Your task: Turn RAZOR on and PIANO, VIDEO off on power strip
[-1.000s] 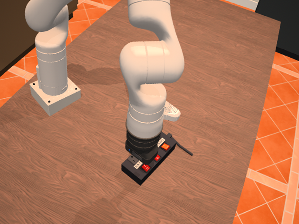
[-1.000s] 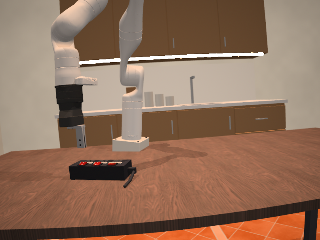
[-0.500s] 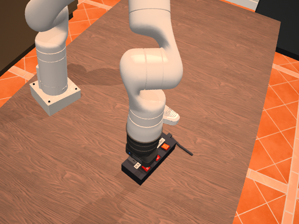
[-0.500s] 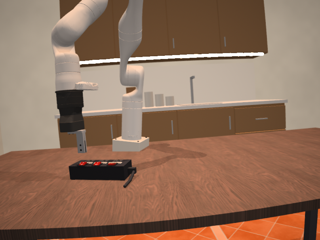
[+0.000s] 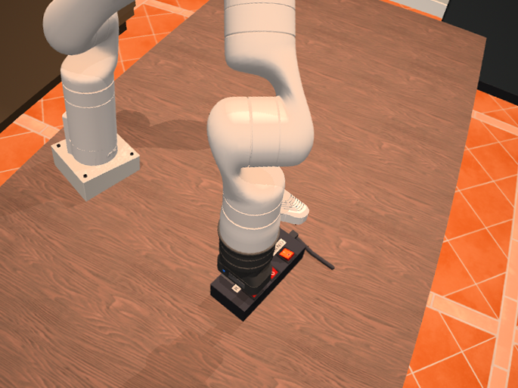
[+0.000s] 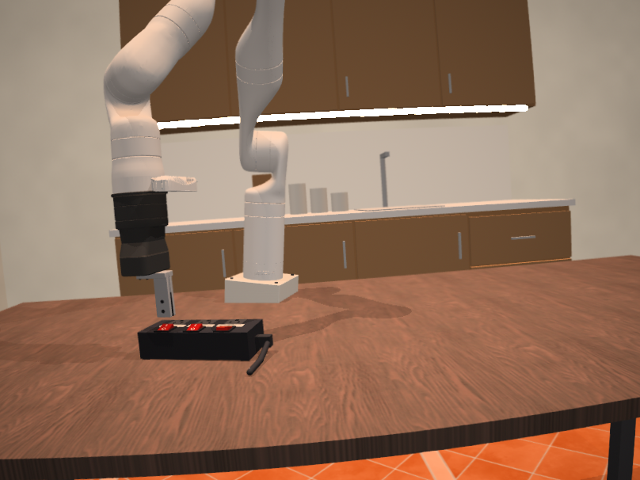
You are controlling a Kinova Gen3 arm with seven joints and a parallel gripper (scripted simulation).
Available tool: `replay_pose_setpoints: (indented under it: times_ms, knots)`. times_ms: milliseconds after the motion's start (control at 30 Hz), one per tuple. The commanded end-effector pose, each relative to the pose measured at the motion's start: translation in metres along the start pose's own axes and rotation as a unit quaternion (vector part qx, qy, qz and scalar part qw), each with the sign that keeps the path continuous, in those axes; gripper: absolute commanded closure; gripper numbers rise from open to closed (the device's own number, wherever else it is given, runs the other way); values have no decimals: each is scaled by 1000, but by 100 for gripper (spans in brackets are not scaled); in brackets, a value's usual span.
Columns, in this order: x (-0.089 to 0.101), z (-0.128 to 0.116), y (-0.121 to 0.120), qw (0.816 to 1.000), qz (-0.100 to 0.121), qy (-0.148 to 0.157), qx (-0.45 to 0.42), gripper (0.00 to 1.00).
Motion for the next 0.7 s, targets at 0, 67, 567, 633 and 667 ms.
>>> replay_pose_setpoints:
  times_ms: [0,67,567,633,667]
  knots:
    - [-3,-1,-1,1000,1,0,-1,100]
    - [-4,-1,-1,1000,1,0,-1,100]
    - [-8,-1,-1,1000,1,0,-1,100]
    - [-8,-1,-1,1000,1,0,-1,100]
    - [-8,-1,-1,1000,1,0,-1,100]
Point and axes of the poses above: the point where the finger pads meet when closed, its own x axis back along the fingers, its own y axis across the jaws, z = x × y, the point moved 4 cm from there along x, back along the fingers
